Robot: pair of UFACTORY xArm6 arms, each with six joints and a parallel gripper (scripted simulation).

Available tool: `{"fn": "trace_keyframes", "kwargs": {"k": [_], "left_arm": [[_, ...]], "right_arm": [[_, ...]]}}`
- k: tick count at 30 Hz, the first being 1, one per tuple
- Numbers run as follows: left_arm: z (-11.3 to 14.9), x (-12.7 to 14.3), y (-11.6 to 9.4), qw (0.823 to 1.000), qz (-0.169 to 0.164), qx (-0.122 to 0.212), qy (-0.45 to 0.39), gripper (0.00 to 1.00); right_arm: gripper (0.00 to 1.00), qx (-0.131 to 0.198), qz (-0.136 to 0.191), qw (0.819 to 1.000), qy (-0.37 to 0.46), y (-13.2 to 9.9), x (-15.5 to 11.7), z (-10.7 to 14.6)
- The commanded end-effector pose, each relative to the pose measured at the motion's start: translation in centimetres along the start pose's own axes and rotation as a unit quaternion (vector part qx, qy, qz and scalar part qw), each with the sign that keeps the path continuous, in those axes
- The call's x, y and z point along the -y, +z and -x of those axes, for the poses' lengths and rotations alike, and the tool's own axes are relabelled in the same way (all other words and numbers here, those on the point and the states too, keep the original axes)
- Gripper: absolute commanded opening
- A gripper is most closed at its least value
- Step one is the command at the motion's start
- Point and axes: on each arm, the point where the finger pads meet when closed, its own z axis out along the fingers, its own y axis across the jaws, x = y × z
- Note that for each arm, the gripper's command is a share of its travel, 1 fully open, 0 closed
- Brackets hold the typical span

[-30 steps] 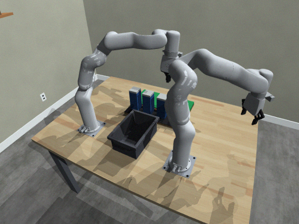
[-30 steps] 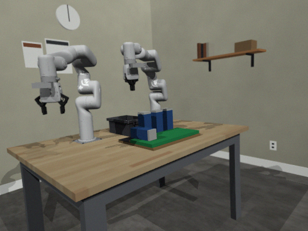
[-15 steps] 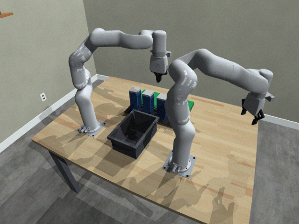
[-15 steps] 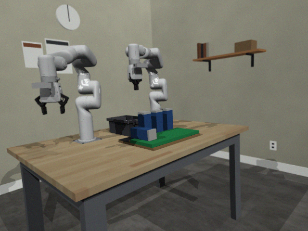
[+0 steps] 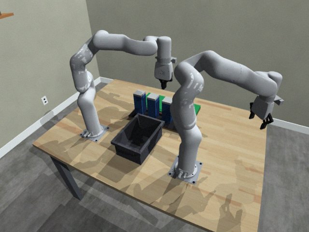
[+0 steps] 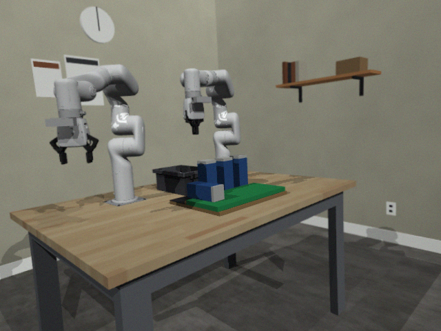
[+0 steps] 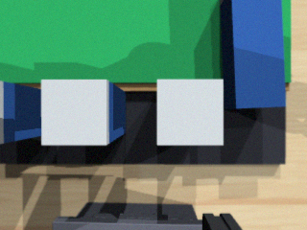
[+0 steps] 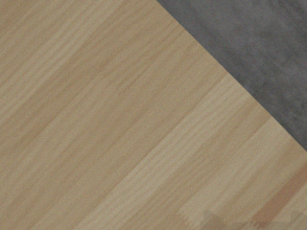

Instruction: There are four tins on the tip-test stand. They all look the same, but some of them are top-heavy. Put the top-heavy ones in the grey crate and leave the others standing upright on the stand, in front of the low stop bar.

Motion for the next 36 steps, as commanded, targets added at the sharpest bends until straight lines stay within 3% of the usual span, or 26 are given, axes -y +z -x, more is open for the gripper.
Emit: {"fn": "trace_keyframes", "kwargs": {"k": [1, 36], "left_arm": [[-0.1, -0.1, 1.5, 1.000, 0.003, -0.002, 0.000, 0.00], [-0.1, -0.2, 13.8, 1.000, 0.003, -0.002, 0.000, 0.00]], "right_arm": [[1.00, -0.002, 0.000, 1.000, 0.000, -0.2, 0.0, -0.1], [1.00, -0.002, 0.000, 1.000, 0.000, -0.2, 0.0, -0.1]]}}
